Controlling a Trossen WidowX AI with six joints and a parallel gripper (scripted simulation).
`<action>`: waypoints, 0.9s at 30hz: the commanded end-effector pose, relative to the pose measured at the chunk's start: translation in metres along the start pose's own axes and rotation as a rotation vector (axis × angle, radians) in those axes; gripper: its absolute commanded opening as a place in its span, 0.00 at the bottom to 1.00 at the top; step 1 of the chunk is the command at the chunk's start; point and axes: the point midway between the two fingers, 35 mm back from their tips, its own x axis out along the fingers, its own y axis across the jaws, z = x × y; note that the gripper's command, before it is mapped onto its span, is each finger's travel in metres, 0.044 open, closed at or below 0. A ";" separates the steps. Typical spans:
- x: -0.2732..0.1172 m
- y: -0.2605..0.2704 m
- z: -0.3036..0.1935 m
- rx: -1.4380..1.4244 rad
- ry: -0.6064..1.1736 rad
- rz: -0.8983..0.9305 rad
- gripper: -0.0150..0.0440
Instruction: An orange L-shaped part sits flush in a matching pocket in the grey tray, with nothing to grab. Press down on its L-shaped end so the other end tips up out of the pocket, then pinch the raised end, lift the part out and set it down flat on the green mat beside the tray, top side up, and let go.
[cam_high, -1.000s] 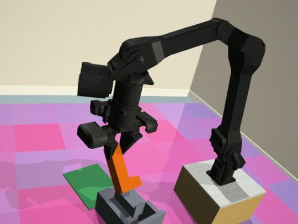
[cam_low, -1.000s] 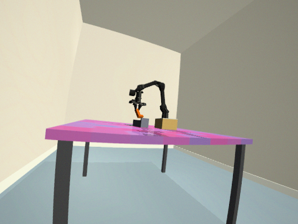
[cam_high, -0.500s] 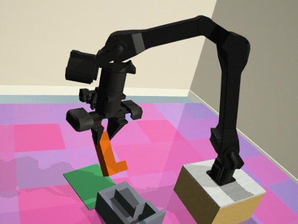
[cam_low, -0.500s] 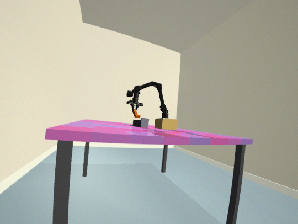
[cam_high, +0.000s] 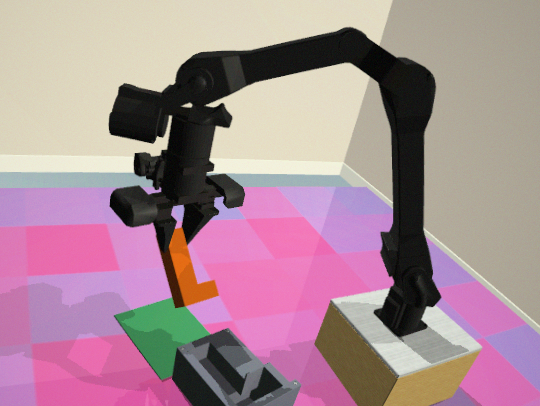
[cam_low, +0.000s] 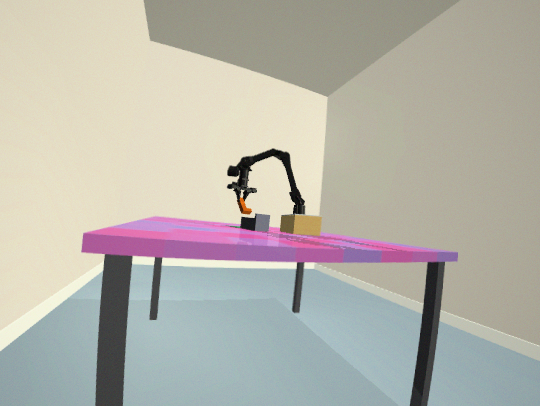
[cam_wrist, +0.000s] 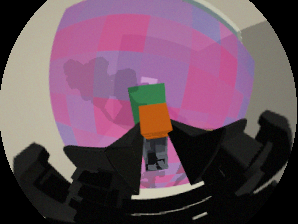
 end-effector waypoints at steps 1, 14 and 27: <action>0.007 0.000 0.000 -0.004 0.006 -0.001 0.25; 0.027 0.000 0.000 -0.004 0.006 -0.002 0.25; 0.047 0.000 0.000 -0.004 0.006 -0.002 0.25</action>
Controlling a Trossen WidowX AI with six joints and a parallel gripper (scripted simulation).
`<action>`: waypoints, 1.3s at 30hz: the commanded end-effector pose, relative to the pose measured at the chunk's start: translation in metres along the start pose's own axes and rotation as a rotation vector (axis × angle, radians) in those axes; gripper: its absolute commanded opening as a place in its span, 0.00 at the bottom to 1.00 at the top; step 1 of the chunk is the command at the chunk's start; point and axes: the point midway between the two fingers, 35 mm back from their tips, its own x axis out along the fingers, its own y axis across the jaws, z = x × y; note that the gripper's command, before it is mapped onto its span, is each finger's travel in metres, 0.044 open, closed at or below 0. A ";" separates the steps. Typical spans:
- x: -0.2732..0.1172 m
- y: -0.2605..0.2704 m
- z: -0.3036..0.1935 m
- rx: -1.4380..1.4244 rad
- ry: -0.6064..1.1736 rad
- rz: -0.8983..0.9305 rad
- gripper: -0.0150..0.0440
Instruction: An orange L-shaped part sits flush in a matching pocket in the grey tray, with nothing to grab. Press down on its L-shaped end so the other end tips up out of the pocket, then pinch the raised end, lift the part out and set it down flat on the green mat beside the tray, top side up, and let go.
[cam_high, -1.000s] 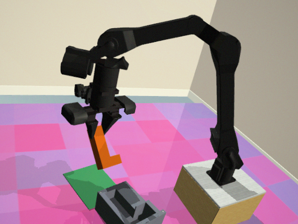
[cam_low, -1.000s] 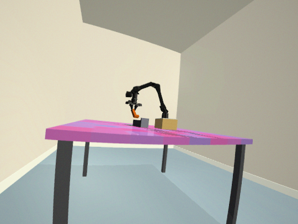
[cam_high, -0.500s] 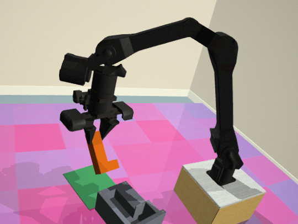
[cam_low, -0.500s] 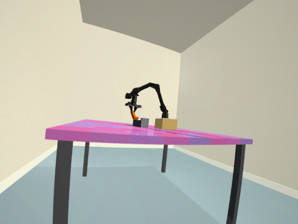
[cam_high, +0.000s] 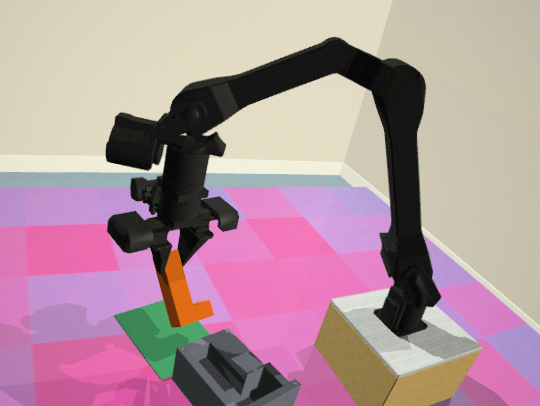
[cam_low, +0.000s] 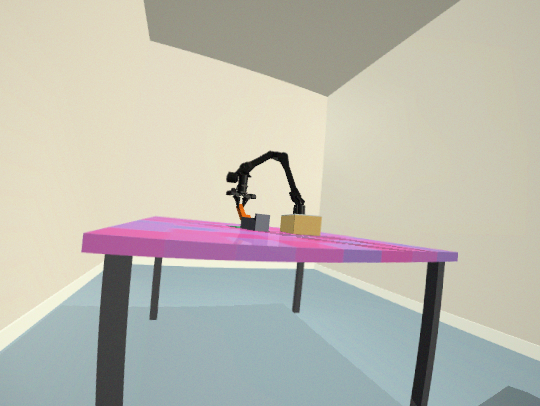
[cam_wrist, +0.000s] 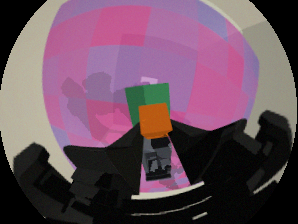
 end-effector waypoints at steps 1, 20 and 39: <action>0.009 0.000 -0.001 -0.005 0.007 -0.002 0.25; 0.038 -0.001 -0.002 -0.005 0.007 -0.002 0.25; 0.040 -0.001 -0.002 -0.005 0.007 -0.002 0.25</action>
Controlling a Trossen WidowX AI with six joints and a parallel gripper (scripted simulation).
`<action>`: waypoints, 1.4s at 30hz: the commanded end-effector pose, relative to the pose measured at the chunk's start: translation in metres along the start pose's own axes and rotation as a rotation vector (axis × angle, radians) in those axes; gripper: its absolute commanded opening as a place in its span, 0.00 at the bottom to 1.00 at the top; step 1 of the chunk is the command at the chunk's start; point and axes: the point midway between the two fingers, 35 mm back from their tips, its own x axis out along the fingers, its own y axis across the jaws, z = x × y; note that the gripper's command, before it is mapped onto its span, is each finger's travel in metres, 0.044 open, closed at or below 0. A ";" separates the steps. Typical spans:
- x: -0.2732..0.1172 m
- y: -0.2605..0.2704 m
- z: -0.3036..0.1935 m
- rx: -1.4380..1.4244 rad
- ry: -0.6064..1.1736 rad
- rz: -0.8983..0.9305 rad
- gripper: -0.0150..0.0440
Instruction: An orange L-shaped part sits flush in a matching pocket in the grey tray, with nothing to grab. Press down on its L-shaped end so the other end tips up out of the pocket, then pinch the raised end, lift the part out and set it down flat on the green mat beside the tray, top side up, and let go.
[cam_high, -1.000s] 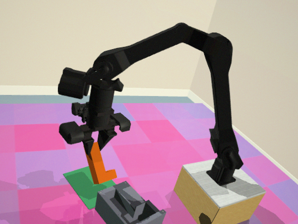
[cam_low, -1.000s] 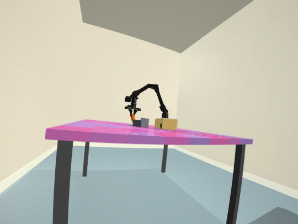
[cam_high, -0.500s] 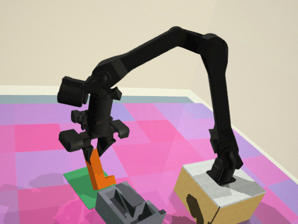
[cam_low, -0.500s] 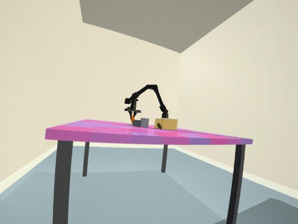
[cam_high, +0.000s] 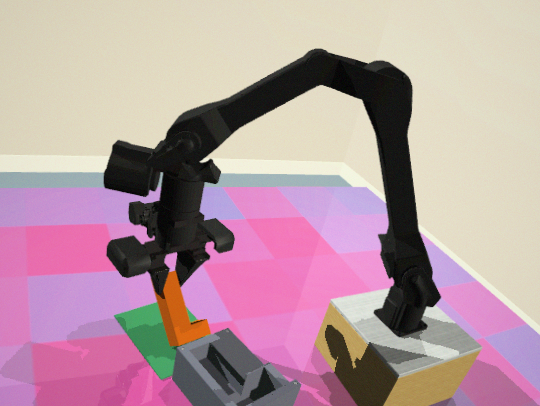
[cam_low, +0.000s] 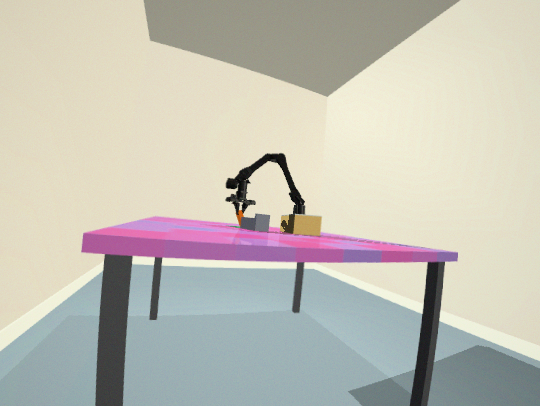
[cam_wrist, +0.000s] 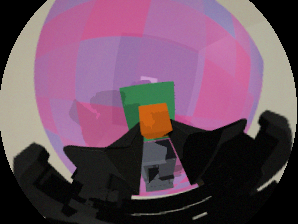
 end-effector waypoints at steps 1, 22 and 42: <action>0.001 0.000 0.000 -0.004 0.003 0.003 0.25; -0.086 0.000 0.000 -0.004 0.003 0.003 0.93; -0.082 0.002 0.002 -0.006 -0.007 0.008 0.93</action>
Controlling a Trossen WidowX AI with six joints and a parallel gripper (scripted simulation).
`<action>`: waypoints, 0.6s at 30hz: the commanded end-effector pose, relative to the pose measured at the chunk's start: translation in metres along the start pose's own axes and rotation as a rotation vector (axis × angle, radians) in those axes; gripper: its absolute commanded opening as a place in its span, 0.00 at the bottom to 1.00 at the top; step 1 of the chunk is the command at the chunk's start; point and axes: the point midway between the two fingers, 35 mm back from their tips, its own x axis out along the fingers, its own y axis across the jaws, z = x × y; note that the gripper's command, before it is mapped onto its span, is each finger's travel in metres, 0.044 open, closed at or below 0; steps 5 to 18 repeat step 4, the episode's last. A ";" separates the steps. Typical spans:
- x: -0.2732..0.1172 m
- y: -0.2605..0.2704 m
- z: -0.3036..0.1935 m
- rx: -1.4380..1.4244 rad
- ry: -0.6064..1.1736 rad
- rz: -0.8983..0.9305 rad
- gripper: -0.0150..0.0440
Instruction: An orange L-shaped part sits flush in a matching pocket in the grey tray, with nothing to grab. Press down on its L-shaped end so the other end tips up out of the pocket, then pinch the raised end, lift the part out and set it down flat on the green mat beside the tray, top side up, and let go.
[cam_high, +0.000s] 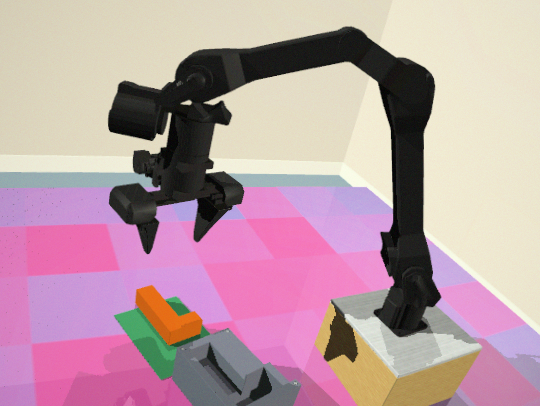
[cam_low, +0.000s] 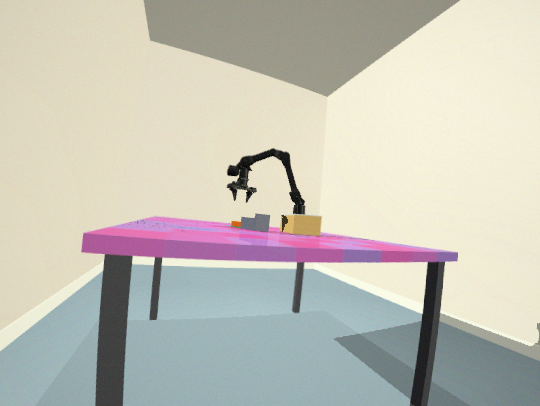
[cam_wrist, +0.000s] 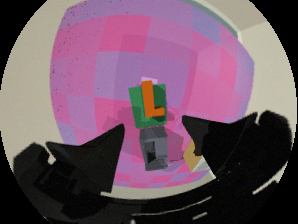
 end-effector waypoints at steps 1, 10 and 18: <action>0.000 0.000 0.000 0.000 -0.002 0.002 0.93; 0.000 0.000 0.000 0.000 -0.002 0.002 0.93; 0.000 0.000 0.000 0.000 -0.002 0.002 0.93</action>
